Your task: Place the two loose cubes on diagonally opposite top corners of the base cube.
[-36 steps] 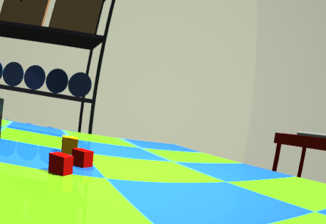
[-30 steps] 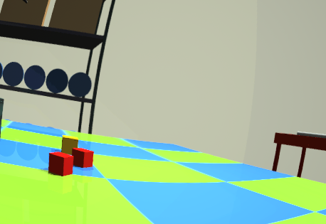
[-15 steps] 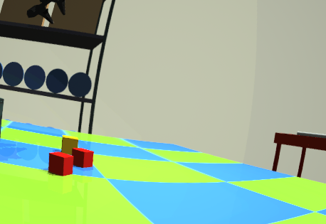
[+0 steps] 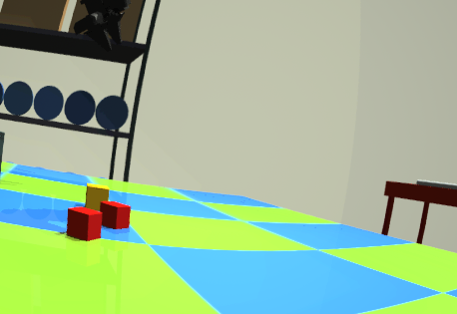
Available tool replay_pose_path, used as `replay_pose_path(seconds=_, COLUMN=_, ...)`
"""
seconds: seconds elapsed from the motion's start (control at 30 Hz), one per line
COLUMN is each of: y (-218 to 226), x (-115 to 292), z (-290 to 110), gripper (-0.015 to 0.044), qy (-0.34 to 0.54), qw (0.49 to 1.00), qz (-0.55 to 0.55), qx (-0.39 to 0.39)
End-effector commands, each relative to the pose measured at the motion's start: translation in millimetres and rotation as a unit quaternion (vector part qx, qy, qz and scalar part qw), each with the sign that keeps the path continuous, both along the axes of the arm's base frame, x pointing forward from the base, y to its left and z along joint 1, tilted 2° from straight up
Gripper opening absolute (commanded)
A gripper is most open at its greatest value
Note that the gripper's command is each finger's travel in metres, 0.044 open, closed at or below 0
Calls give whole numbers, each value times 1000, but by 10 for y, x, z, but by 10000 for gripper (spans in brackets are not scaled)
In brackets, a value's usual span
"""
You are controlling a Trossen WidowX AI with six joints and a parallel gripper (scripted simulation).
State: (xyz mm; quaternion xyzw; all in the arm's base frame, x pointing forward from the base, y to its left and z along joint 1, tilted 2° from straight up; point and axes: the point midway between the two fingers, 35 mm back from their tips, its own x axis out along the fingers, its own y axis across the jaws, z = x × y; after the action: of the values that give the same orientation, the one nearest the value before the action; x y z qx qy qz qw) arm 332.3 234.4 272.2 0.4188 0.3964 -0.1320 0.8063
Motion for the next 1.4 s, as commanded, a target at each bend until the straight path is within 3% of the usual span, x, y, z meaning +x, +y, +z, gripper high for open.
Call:
replay_pose_path(seconds=0.0, y=-533, x=247, z=-432, gripper=265, qy=46, qw=989, qz=76, qx=-120)
replay_pose_path(seconds=0.33, y=-1312, x=405, z=-899, gripper=265, qy=114, qw=946, qz=194, qx=-235)
replay_pose_path(seconds=0.63, y=-2013, x=355, z=-1299, gripper=265, qy=174, qw=887, qz=313, qx=-290)
replay_pose_path(seconds=1.0, y=-2787, x=62, z=-1748, gripper=265, qy=215, qw=804, qz=465, qx=-302)
replay_pose_path(seconds=1.37, y=-3354, x=-398, z=-2120, gripper=265, qy=202, qw=723, qz=600, qx=-277)
